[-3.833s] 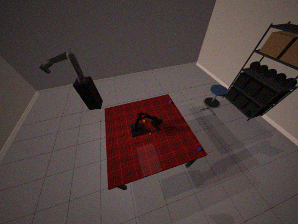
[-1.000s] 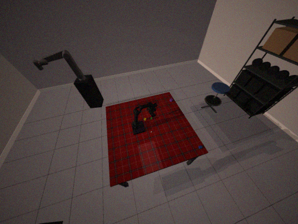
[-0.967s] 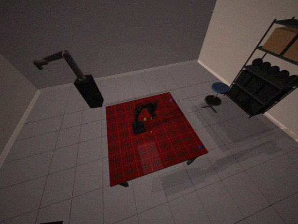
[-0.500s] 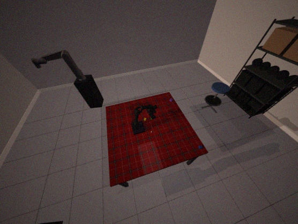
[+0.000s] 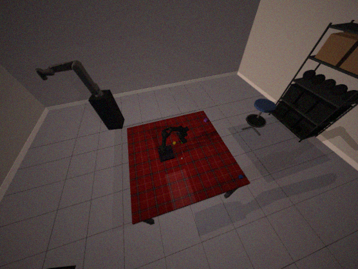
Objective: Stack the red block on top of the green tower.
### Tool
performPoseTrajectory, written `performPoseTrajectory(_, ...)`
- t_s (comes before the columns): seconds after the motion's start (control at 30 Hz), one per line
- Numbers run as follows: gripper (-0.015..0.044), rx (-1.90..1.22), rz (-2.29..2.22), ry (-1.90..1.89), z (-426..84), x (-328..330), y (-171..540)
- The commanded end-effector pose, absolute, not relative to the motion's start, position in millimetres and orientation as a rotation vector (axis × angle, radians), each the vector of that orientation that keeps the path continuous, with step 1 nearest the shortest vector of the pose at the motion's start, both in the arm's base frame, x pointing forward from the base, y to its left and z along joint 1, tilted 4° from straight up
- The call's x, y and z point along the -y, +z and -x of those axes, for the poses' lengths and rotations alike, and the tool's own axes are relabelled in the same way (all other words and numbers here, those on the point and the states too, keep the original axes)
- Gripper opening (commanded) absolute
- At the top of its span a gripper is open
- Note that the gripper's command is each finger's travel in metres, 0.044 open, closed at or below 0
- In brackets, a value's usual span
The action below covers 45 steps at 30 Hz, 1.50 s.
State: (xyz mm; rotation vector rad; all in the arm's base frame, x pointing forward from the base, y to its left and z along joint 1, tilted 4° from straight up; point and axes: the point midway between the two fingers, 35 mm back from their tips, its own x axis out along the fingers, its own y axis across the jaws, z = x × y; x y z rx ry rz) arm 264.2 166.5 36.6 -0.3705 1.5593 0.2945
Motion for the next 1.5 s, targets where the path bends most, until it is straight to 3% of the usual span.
performPoseTrajectory(0.0,0.0000,-1.559,0.370,0.296,-264.3,-166.7,35.9)
performPoseTrajectory(0.57,0.0000,-1.559,0.370,0.296,-264.7,-167.0,39.5)
performPoseTrajectory(1.13,0.0440,-1.559,0.370,0.294,-264.4,-166.6,36.1)
performPoseTrajectory(1.47,0.0440,-1.559,0.370,0.294,-264.4,-166.6,36.1)
